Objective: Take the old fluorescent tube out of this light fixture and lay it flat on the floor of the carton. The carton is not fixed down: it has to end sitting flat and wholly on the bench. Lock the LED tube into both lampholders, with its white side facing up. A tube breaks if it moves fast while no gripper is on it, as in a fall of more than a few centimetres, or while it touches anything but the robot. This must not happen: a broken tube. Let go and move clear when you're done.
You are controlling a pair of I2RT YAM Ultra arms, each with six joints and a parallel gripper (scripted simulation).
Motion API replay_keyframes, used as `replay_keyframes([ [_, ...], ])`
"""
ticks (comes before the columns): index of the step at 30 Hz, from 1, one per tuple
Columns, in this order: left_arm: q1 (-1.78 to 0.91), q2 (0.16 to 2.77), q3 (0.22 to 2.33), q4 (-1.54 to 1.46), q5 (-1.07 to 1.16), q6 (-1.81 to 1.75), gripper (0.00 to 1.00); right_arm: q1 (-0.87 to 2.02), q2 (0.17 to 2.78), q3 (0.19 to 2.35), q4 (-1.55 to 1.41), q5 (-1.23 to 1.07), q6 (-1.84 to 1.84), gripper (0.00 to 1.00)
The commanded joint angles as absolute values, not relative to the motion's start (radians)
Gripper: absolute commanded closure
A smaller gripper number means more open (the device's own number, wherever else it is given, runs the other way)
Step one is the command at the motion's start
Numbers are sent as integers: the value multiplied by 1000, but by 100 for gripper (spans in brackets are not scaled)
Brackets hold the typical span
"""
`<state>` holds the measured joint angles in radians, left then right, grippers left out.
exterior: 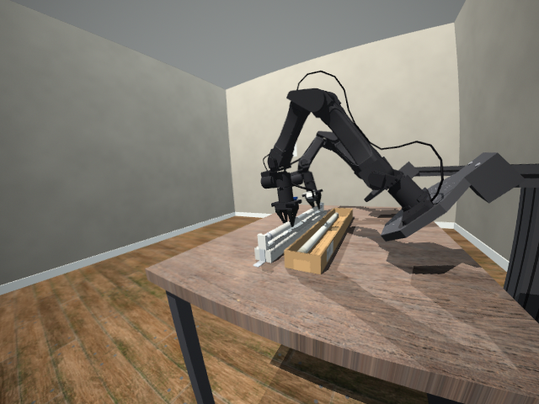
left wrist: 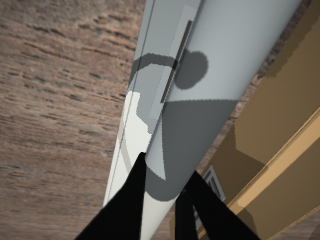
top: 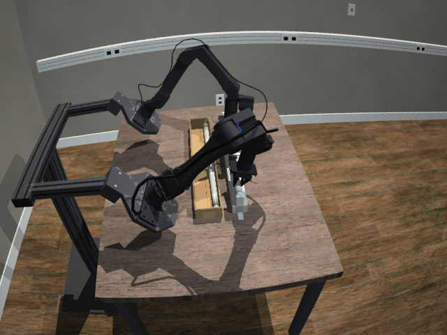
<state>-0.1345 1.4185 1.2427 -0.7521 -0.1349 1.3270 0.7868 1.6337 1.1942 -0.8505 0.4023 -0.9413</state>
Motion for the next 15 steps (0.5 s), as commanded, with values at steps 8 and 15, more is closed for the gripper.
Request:
replay_keyframes([
  [8,-118,1482,1376,-880,-97,1327,89,758,1682,1310,-952,330,-930,89],
  [15,-105,1537,1467,-972,-75,1338,89,737,1727,1384,-1029,287,-942,89],
])
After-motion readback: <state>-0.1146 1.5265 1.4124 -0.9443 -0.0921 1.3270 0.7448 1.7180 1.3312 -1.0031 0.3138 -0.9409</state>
